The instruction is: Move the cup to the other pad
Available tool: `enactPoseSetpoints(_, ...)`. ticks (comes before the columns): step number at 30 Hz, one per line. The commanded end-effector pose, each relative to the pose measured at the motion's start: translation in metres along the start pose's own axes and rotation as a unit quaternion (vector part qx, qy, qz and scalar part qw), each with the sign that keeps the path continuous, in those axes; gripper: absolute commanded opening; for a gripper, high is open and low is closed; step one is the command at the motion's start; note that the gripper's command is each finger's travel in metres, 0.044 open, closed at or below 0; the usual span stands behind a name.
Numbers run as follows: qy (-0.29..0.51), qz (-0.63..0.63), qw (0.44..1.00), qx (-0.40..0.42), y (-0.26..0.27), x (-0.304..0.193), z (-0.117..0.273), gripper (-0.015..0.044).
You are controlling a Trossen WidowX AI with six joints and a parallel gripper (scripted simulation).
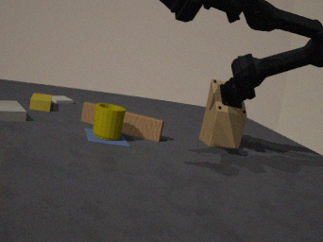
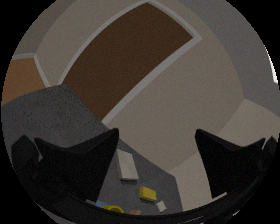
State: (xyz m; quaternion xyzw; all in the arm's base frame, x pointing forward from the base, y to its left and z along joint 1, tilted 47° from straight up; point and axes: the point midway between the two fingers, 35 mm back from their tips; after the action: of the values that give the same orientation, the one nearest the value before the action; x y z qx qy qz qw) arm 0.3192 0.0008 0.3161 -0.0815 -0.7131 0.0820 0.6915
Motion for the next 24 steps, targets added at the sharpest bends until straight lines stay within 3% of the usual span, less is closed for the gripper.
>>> enactPoseSetpoints(1,0.003,-0.002,1.000,0.002,0.000,-0.002,-0.001,0.0374)
enactPoseSetpoints(5,0.084,-0.059,0.994,0.038,0.011,-0.040,-0.017,0.0269)
enactPoseSetpoints(9,0.239,-0.185,0.949,0.088,0.034,-0.108,-0.030,0.0167)
enactPoseSetpoints(12,0.360,-0.293,0.880,0.104,0.053,-0.153,-0.027,0.0167)
enactPoseSetpoints(15,0.477,-0.402,0.776,0.095,0.072,-0.191,-0.015,0.0167)
enactPoseSetpoints(19,0.609,-0.527,0.591,0.044,0.095,-0.227,0.008,0.0167)
enactPoseSetpoints(24,0.704,-0.620,0.343,-0.052,0.113,-0.247,0.026,0.0167)
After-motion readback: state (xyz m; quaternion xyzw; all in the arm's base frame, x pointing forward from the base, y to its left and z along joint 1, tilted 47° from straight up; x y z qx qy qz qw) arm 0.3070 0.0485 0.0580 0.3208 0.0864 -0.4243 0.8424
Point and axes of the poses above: the point midway between the two fingers, 35 mm back from their tips, its own z axis back along the fingers, its own y axis across the jaws, x = y × z, and after that the axes turned 14 degrees about z, right-handed
